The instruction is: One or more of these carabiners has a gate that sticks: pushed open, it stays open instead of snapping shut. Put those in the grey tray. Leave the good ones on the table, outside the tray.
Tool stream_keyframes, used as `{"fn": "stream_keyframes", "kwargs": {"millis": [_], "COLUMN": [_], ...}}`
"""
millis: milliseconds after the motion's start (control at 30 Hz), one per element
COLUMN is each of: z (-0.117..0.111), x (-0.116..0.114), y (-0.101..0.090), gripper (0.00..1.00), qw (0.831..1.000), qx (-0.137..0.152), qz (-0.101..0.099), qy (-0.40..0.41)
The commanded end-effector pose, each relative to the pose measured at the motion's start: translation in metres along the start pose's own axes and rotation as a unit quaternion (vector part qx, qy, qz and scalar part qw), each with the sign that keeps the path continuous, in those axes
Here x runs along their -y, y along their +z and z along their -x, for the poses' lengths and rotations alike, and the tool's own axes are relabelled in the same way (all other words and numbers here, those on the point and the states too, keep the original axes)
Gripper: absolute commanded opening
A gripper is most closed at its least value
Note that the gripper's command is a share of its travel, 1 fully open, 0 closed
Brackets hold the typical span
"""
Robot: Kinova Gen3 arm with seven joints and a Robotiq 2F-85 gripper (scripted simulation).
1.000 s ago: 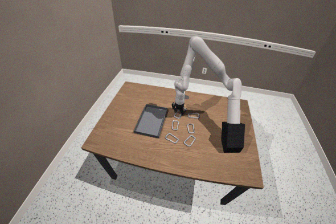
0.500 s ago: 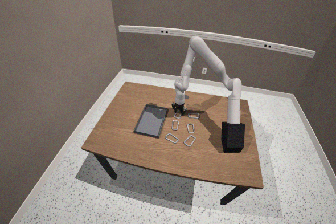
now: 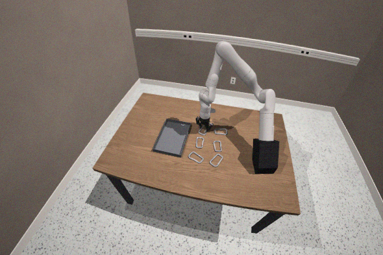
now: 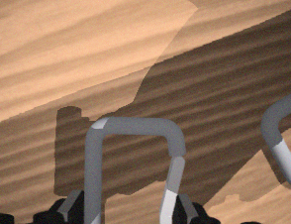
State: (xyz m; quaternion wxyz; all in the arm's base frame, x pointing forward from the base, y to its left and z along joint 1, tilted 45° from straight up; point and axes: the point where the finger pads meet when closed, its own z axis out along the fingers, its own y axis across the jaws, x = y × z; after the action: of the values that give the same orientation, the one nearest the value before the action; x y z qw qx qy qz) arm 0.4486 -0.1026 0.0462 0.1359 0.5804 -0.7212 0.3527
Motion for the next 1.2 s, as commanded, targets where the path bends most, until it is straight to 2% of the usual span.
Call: {"fn": "stream_keyframes", "kwargs": {"millis": [0, 1167], "z": [0.0003, 0.0005], "x": [0.0005, 0.0003], "y": [-0.0003, -0.0006], "gripper": [0.57, 0.55], "qw": [1.000, 1.000], "qx": [0.000, 0.001], "qz": [-0.001, -0.001], "qy": [0.000, 0.000]}}
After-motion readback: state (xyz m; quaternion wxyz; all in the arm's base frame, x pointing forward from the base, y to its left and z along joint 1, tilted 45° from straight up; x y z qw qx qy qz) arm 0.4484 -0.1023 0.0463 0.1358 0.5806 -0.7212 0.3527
